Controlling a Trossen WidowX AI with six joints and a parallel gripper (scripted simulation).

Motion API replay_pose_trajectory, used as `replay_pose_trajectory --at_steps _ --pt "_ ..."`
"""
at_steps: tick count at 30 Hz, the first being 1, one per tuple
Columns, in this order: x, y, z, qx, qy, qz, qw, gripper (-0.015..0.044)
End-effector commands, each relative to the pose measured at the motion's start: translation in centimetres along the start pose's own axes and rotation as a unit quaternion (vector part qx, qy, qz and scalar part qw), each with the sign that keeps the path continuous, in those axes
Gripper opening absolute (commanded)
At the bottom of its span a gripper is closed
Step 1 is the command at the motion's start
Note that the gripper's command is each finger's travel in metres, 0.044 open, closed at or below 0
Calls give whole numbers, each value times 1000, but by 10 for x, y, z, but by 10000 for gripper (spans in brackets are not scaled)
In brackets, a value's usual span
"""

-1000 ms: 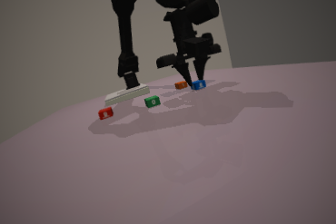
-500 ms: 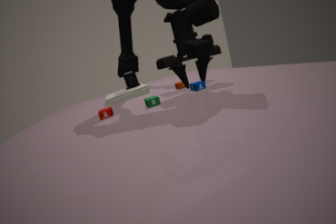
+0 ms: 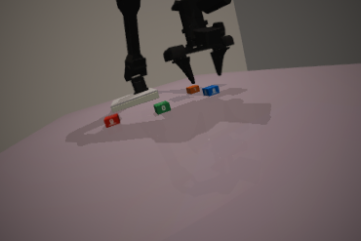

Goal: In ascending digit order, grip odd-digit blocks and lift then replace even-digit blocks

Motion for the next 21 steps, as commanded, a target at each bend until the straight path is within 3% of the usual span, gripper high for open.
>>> replay_pose_trajectory --at_steps 1,7,11,21 --pt "1 8 0 2 0 3 1000 374" --pt "0 78 0 2 0 2 1000 216" --pt "1 87 0 2 0 3 1000 120" --pt "1 87 0 2 0 3 1000 120"
Point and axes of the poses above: the point midway between the two fingers, 35 mm back from their tips, its own y axis back along the fingers, its own z axis across the jaws, x = y × z, the point moved 2 cm from there along y, back along the fingers, and after that the axes turned 14 degrees about y, right-handed, at the moved point
